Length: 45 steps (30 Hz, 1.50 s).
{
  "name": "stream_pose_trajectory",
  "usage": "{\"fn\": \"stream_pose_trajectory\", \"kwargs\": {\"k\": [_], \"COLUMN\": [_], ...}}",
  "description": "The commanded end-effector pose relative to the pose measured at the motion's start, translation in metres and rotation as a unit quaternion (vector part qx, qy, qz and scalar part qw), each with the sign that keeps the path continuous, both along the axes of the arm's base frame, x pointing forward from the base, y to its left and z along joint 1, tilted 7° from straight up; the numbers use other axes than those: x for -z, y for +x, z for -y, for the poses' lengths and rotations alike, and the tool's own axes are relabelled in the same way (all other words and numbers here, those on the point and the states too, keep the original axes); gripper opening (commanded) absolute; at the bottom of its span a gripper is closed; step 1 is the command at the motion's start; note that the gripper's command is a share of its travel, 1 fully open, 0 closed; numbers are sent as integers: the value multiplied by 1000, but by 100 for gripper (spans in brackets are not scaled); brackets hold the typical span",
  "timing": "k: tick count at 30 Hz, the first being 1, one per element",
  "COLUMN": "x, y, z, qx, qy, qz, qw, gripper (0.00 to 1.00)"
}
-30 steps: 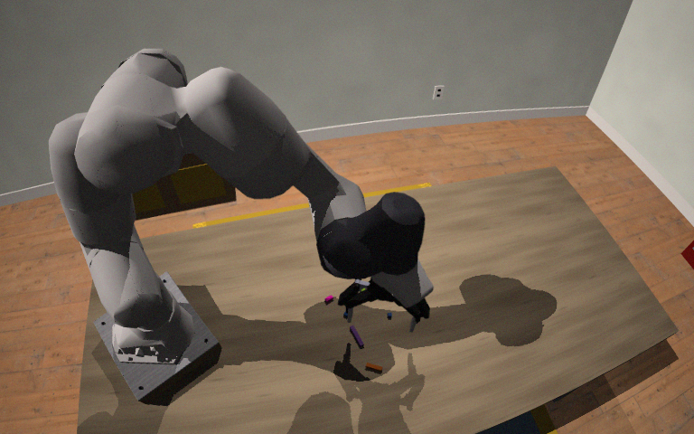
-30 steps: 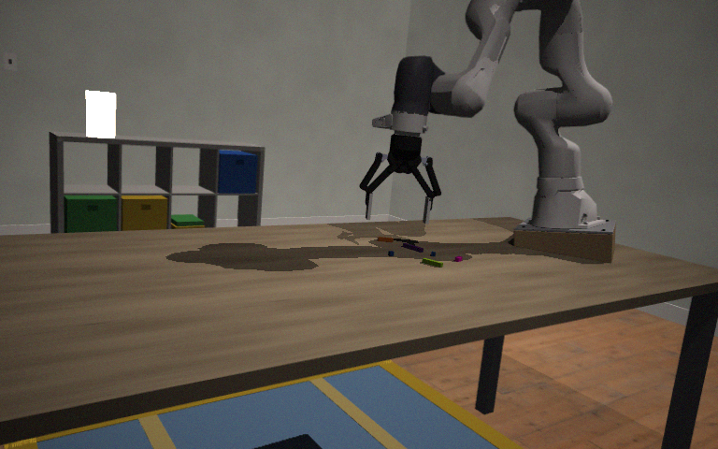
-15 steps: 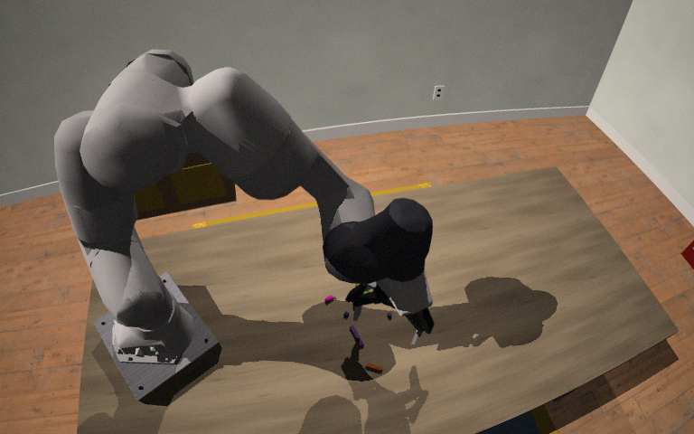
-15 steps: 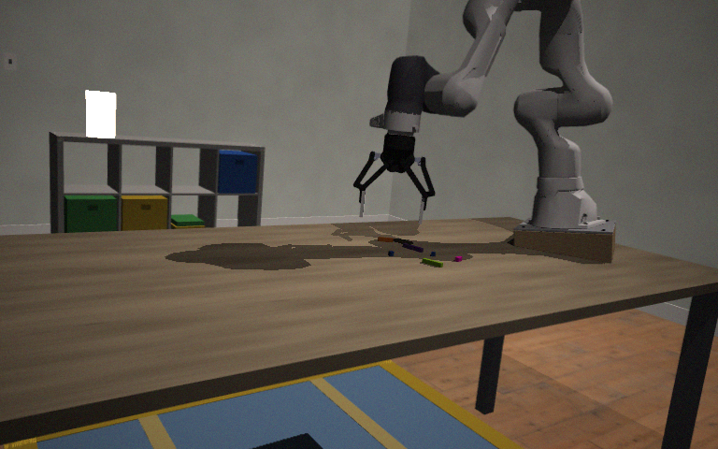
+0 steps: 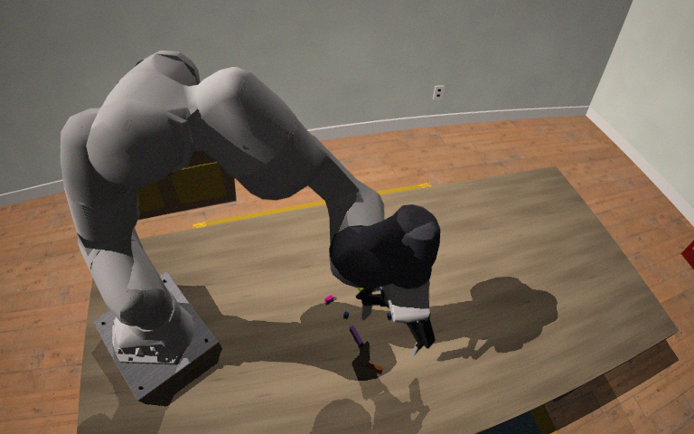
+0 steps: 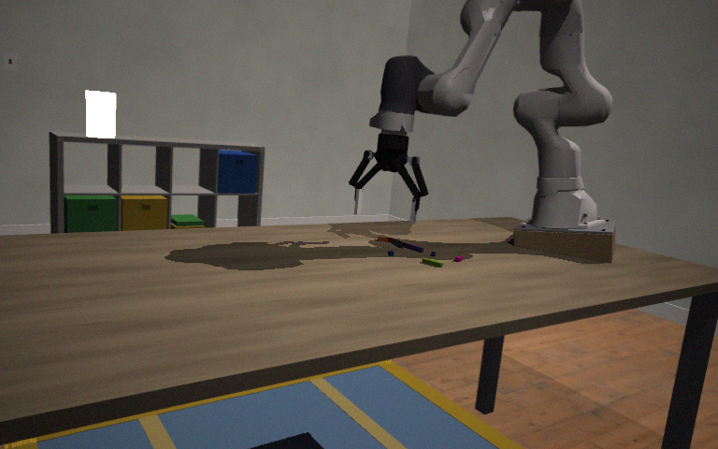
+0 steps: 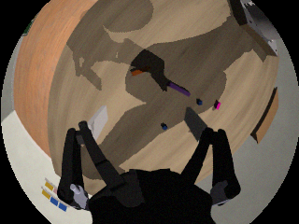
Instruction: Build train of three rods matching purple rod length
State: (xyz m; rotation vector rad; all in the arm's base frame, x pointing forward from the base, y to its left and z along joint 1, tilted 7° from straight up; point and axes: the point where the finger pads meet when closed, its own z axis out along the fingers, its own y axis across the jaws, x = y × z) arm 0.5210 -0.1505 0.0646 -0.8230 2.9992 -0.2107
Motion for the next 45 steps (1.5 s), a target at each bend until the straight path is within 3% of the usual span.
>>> {"fn": "stream_pose_trajectory", "kwargs": {"k": [1, 12, 27, 29, 30, 45], "x": [0, -1, -3, -3, -4, -6], "y": [1, 4, 9, 9, 9, 13], "z": [4, 15, 37, 37, 40, 59], "qx": [83, 167, 320, 320, 344, 468], "qy": [0, 6, 16, 16, 18, 27], "qz": [7, 18, 37, 37, 40, 55], "qw": [996, 986, 947, 947, 938, 881], "gripper": [100, 100, 100, 100, 100, 100]}}
